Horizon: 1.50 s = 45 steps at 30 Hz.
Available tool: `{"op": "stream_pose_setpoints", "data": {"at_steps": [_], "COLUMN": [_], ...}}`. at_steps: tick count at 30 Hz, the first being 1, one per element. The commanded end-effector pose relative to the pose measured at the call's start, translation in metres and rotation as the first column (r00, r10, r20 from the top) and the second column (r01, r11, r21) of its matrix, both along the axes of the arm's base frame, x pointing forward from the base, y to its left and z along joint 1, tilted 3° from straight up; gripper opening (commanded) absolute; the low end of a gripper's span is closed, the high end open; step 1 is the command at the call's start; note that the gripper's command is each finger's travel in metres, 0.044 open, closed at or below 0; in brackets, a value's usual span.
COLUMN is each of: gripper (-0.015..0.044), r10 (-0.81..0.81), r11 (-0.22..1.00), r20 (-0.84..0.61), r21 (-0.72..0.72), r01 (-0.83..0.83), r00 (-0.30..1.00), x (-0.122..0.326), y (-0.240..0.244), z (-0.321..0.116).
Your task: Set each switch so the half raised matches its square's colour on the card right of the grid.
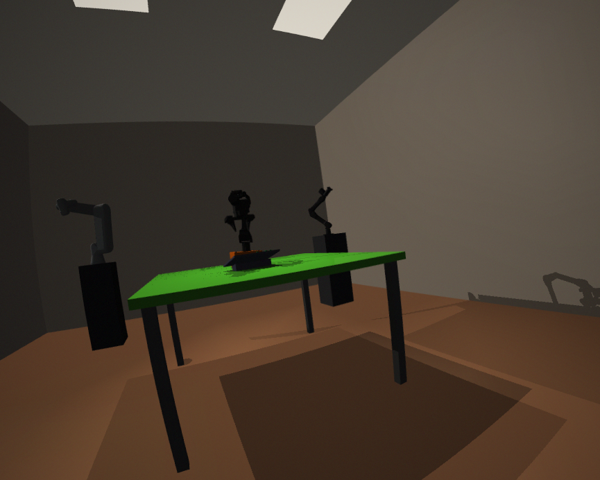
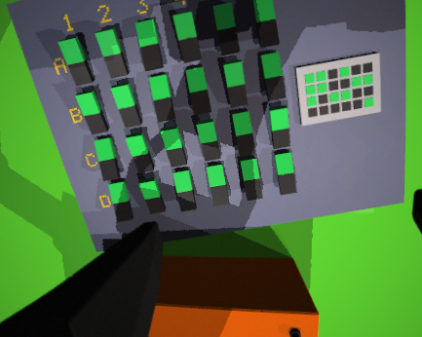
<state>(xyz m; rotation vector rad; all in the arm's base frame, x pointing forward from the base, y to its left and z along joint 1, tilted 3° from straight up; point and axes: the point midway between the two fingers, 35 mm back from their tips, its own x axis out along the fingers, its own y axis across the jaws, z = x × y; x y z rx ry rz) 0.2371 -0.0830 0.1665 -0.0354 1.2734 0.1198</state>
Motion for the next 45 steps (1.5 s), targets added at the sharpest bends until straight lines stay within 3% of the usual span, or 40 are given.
{"op": "stream_pose_setpoints", "data": {"at_steps": [1, 7, 15, 19, 45], "gripper": [0.0374, 0.0216, 0.0006, 0.0000, 0.0000], "r10": [0.001, 0.043, 0.045, 0.043, 0.043], "r11": [1.000, 0.999, 0.999, 0.999, 0.999], "r20": [0.000, -0.001, 0.001, 0.025, 0.025], "r21": [0.000, 0.005, 0.006, 0.009, 0.009], "r01": [-0.001, -0.043, -0.045, -0.044, -0.044], "r00": [1.000, 0.999, 0.999, 0.999, 0.999], "x": [0.002, 0.043, 0.045, 0.053, 0.060], "y": [-0.001, -0.015, -0.016, -0.013, -0.010], "z": [-0.003, -0.090, -0.096, -0.127, -0.150]}}
